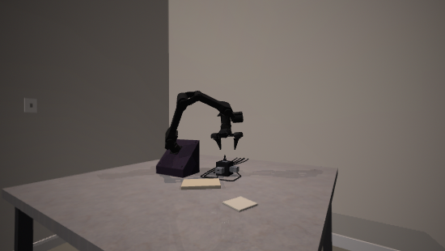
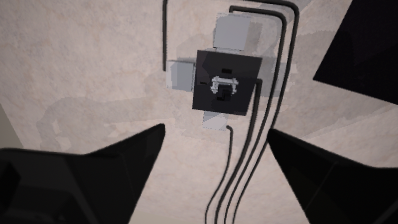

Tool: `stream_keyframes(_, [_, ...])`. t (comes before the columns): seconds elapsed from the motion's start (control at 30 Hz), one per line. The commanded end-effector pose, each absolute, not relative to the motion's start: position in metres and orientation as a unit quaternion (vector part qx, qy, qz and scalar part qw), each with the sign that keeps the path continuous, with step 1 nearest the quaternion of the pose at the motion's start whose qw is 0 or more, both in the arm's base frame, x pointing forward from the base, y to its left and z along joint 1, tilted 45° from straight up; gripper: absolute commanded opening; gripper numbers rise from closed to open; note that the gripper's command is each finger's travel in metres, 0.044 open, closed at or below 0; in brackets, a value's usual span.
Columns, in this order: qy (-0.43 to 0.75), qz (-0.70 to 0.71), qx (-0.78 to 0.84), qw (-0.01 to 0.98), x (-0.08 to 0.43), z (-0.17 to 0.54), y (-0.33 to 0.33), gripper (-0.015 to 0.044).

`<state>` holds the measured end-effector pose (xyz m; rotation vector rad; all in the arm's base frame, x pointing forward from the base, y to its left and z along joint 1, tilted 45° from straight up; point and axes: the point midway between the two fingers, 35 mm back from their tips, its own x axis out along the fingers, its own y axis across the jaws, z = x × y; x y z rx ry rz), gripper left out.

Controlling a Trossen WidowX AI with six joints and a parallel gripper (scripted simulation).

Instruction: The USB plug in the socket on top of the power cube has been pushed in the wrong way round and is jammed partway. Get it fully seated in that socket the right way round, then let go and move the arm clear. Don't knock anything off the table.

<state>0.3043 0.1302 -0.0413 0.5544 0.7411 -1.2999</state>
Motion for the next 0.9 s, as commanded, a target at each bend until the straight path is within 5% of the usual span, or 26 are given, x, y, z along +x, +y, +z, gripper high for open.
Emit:
stream_keyframes(0.0, [0.317,-0.608,0.226,0.693,0.301,-0.034,0.11,0.044])
stream_keyframes(0.87, [0.316,-0.608,0.226,0.693,0.3,-0.049,0.098,0.044])
